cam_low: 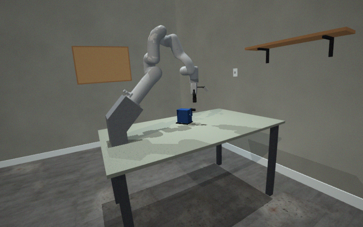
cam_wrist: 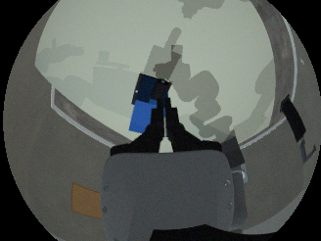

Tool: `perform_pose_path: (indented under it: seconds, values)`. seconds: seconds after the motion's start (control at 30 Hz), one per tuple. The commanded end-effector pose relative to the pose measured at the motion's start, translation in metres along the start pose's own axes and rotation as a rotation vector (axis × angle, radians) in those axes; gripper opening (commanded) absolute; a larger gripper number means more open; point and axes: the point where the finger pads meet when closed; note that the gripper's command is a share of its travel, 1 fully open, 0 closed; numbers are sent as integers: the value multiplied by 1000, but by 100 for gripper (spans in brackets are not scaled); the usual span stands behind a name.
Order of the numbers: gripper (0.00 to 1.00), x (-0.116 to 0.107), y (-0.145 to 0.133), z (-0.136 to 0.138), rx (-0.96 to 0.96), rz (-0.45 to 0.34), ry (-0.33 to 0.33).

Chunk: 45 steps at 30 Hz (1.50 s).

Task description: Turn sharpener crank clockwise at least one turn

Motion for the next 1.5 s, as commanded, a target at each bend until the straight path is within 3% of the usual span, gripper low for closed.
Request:
perform_pose_path:
  seconds: [0.0, 0.3, 0.63, 0.67, 1.47]
  values:
    - [0, -1, 1, -1, 166, 17, -16]
    - [0, -1, 1, -1, 386, 19, -14]
    - [0, -1, 1, 0, 423, 19, -14]
    - [54, -1, 1, 0, 423, 19, -14]
    - [54, -1, 1, 0, 423, 19, -14]
Point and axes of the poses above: the point where the finger pads meet when closed, its own x axis out along the fingers, its own z axis across the jaws, y = z × x, and after that the axes turned 3 degrees about -x, right-handed
